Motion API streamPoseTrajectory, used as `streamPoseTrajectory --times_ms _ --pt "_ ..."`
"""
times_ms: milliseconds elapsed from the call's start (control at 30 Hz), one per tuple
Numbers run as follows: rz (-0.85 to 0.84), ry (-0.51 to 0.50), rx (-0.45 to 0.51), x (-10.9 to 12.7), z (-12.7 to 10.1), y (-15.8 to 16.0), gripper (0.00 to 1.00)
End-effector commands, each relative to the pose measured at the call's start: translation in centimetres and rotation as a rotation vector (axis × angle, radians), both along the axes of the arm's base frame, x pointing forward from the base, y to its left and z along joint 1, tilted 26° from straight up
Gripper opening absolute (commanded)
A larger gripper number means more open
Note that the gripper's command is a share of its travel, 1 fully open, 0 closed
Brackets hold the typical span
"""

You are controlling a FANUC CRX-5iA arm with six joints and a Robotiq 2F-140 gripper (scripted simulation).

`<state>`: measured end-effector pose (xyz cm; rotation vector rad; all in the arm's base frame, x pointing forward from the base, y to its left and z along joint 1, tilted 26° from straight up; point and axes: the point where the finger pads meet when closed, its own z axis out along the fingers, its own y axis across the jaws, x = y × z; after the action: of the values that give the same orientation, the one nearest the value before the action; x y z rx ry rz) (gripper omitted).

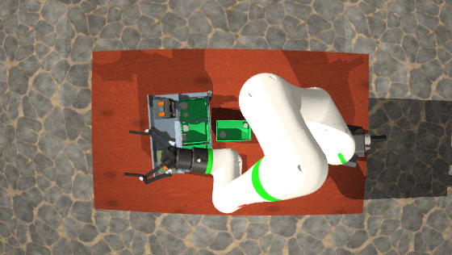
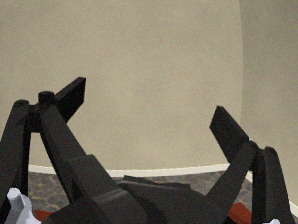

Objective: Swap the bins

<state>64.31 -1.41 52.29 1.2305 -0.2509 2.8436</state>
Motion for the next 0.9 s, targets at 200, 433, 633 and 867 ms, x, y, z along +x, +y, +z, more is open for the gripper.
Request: streamPoseTrajectory --times_ms 200,433,633,867 --pt "0.023 0.039 -0.047 2.5 1.3 0.1 1.0" --pt "0.039 0.084 -0.102 4.8 2.6 0.0 1.0" --pt "0.046 0.11 -0.136 6.0 3.2 -0.2 1.0" --pt "0.05 0.161 -0.2 7.9 4.3 -0.7 1.0"
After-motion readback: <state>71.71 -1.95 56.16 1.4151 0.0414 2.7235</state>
